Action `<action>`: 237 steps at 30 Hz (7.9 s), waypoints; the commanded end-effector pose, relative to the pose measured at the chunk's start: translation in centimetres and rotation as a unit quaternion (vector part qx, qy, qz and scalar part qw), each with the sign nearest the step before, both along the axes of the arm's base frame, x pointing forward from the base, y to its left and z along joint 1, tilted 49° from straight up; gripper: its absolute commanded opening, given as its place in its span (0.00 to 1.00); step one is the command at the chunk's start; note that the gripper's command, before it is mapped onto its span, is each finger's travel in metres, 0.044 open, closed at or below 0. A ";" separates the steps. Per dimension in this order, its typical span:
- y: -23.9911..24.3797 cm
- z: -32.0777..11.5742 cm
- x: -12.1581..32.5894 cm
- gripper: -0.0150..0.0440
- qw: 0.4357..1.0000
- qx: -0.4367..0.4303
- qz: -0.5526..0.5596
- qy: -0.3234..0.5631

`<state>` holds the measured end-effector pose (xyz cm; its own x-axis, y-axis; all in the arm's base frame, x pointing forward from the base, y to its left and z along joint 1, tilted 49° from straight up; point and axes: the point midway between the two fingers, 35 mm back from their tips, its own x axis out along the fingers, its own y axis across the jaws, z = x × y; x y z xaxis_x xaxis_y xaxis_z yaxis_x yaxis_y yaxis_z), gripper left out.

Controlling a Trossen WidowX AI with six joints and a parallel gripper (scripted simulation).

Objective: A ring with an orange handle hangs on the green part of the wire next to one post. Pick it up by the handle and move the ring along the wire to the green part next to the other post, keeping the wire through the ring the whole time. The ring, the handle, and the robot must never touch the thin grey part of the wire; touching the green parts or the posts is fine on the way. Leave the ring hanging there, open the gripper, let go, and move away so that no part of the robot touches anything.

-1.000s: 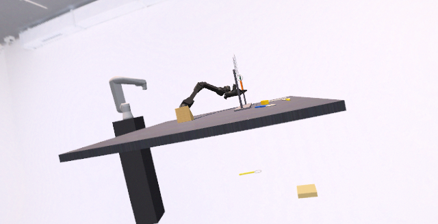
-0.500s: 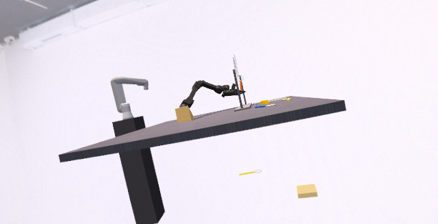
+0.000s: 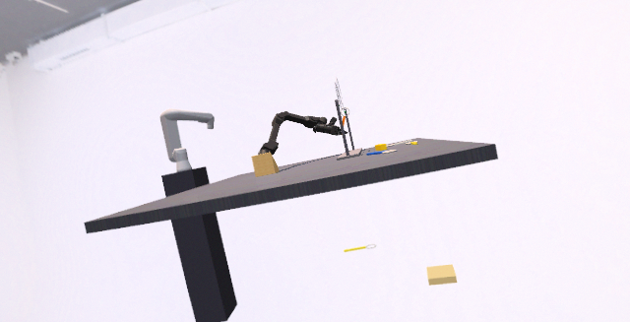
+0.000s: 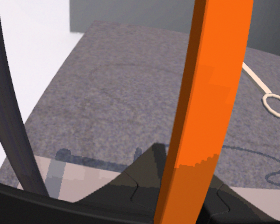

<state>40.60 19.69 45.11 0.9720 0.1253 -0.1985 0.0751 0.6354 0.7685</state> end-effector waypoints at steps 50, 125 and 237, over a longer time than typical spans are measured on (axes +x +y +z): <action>-11.9 -6.8 -3.5 0.00 0.920 -0.371 0.015 0.123; -28.1 4.8 -5.5 0.00 0.471 -0.864 -0.022 0.176; -24.8 3.0 -4.7 0.00 0.898 -0.431 0.041 0.082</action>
<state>35.87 -5.23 48.27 0.9137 -0.0903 -0.3962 0.0700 0.9954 -0.0656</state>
